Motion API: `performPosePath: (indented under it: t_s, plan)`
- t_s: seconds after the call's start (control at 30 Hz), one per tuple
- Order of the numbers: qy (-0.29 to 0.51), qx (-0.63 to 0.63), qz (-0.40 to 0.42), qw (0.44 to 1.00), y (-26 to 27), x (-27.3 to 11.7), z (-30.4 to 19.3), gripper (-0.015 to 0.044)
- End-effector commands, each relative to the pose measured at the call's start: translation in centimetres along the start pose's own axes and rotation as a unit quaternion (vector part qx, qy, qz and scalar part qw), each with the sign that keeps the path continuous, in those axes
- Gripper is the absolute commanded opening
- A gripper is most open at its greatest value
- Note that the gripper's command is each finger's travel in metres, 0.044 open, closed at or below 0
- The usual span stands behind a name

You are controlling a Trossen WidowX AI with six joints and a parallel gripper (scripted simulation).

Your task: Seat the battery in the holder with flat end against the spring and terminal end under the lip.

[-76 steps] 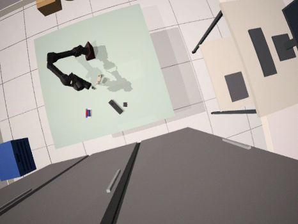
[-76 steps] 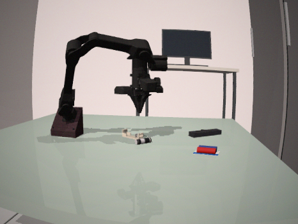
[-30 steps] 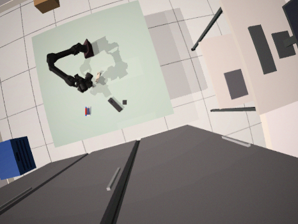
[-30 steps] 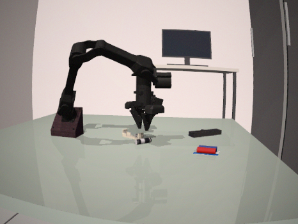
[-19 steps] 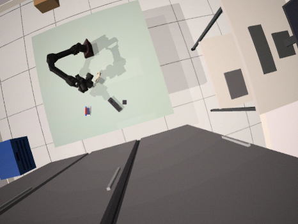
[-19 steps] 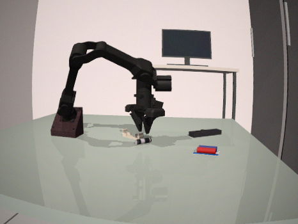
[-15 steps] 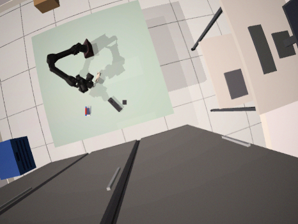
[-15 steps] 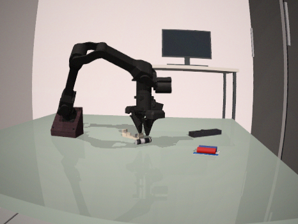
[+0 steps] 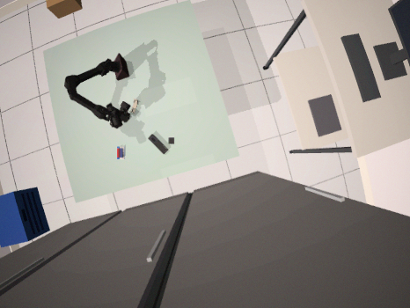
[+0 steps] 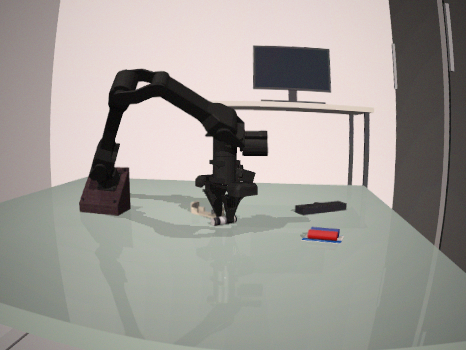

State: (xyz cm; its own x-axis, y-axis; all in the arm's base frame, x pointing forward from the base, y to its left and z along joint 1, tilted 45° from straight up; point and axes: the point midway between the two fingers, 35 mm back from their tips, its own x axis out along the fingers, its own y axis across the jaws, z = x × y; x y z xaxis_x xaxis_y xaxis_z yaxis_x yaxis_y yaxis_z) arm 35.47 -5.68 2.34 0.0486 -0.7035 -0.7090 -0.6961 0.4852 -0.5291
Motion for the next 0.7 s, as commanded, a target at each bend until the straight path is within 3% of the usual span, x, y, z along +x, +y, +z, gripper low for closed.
performPosePath:
  t_s: [0.0,0.07,0.23,0.57,0.67]
  plan:
    - [0.003,-0.001,-0.001,1.0,0.0,0.8,-0.2,0.0222]
    - [0.004,-0.001,-0.001,1.0,0.0,0.9,-0.2,0.0222]
    - [0.004,-0.001,-0.001,1.0,0.0,0.9,-0.2,0.0091]
    - [0.003,-0.001,-0.001,1.0,0.0,0.7,-0.2,0.006]
    - [0.003,-0.001,0.0,1.0,0.0,-1.6,-0.1,0.006]
